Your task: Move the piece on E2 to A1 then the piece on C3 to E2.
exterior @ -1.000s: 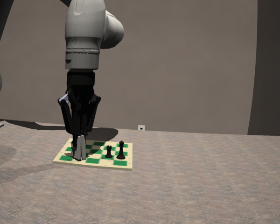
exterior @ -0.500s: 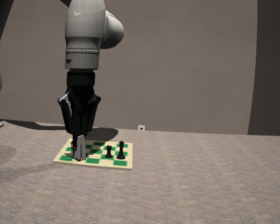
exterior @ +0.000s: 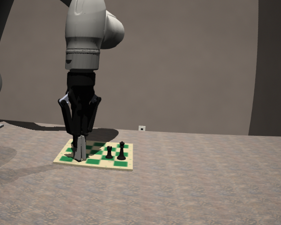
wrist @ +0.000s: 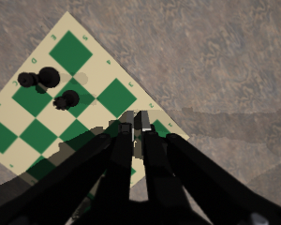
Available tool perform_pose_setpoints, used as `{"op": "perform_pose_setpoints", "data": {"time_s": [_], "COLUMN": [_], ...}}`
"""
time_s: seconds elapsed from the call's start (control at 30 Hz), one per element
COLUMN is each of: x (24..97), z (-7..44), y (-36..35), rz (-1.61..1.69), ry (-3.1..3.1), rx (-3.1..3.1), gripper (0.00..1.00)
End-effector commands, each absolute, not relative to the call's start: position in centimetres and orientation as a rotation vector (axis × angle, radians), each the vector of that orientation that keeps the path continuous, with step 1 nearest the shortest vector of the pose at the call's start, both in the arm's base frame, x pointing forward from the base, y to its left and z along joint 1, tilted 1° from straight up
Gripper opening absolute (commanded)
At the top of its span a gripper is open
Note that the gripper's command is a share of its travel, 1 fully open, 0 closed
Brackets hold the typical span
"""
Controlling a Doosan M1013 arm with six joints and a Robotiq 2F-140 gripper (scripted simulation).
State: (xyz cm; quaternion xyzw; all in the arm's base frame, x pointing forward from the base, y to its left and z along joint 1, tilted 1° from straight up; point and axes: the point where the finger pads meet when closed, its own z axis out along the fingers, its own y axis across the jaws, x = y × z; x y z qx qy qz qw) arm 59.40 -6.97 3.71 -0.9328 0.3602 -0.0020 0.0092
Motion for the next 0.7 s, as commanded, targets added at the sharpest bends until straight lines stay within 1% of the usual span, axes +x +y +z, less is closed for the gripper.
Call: {"op": "perform_pose_setpoints", "data": {"time_s": [0.0, 0.17, 0.2, 0.27, 0.3, 0.37, 0.4, 0.47, 0.5, 0.57, 0.6, 0.67], "x": [59.40, 59.40, 59.40, 59.40, 59.40, 59.40, 59.40, 59.40, 59.40, 59.40, 59.40, 59.40], "z": [3.72, 3.72, 3.72, 3.72, 3.72, 3.72, 3.72, 3.72, 3.72, 3.72, 3.72, 3.72], "y": [-6.97, -6.97, -6.97, -6.97, -6.97, -6.97, -6.97, -6.97, -6.97, -6.97, -6.97, -6.97], "rz": [-0.006, -0.006, -0.006, -0.006, -0.006, -0.006, -0.006, -0.006, -0.006, -0.006, -0.006, -0.006], "ry": [1.125, 1.125, 1.125, 1.125, 1.125, 1.125, 1.125, 1.125, 1.125, 1.125, 1.125, 1.125], "rx": [-2.913, -2.913, -2.913, -2.913, -2.913, -2.913, -2.913, -2.913, -2.913, -2.913, -2.913, -2.913], "gripper": [0.00, 0.00, 0.04, 0.04, 0.08, 0.08, 0.12, 0.12, 0.16, 0.16, 0.20, 0.20]}}
